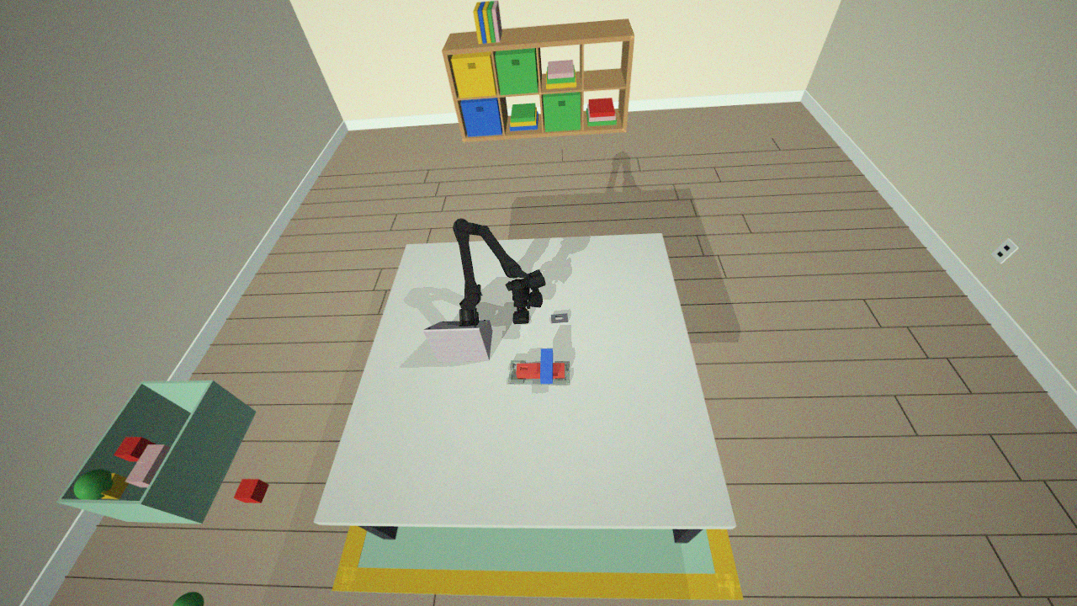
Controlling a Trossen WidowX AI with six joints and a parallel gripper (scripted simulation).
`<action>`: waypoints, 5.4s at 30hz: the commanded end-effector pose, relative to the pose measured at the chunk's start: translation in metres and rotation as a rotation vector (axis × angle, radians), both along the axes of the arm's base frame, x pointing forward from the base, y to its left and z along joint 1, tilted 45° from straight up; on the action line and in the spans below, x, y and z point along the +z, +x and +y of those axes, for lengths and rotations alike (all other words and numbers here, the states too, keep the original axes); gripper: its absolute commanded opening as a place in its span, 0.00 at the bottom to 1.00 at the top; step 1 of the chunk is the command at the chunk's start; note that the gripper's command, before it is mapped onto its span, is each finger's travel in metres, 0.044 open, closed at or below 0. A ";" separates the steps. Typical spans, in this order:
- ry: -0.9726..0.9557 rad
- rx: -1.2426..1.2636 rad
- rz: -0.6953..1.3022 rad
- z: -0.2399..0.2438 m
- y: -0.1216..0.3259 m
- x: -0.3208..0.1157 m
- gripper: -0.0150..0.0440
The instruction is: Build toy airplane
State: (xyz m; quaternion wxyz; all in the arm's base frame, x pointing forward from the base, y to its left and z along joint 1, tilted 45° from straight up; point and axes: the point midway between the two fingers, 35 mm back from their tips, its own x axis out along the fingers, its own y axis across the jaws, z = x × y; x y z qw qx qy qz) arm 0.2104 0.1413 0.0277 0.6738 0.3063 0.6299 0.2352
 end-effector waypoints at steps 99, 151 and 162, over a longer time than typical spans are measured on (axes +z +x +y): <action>-0.052 -0.021 0.020 -0.165 0.022 0.016 0.25; -0.026 -0.023 0.023 -0.248 -0.012 -0.124 0.25; -0.021 -0.022 0.018 -0.249 -0.015 -0.131 0.37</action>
